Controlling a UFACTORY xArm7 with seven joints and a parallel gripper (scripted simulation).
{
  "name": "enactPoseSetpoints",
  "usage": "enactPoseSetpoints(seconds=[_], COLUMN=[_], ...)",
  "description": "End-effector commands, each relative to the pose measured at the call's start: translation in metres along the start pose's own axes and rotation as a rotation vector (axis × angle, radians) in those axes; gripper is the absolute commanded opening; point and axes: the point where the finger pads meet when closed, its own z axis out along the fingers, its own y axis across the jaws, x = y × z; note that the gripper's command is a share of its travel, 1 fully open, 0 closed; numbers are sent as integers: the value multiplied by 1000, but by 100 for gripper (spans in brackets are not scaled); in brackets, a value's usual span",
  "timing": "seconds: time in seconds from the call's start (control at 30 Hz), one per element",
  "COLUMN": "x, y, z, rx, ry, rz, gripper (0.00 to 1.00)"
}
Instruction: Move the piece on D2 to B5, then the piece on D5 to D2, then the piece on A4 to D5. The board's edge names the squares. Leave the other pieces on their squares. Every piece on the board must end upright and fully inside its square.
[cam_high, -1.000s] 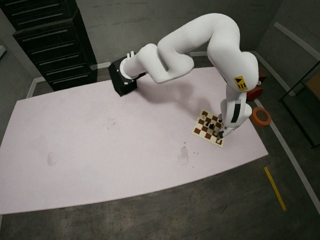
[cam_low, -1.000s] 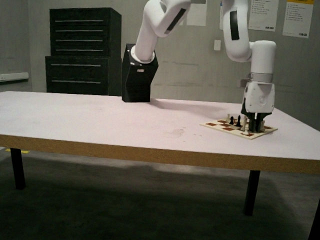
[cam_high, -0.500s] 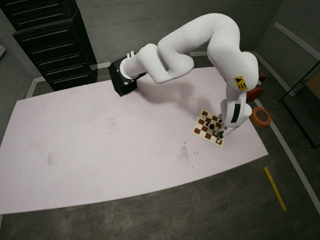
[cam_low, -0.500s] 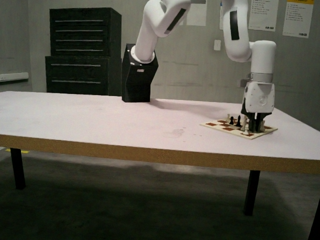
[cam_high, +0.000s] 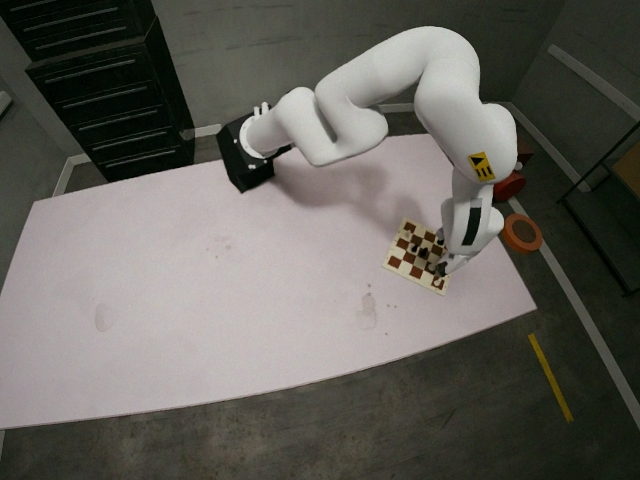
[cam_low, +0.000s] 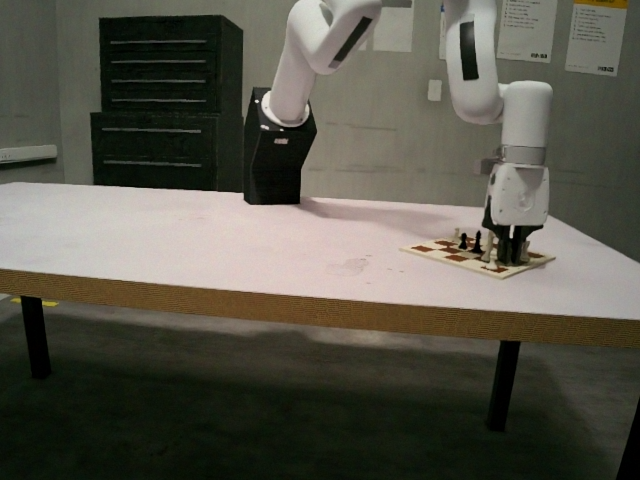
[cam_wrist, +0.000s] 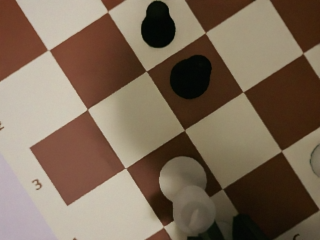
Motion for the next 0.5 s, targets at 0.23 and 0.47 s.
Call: enactPoseSetpoints(seconds=[0.23,0.47], x=[0,0], y=[1,0], z=[-18,-67], rx=[-1,-1], ry=[-1,-1], rz=[0,0], gripper=[0,0])
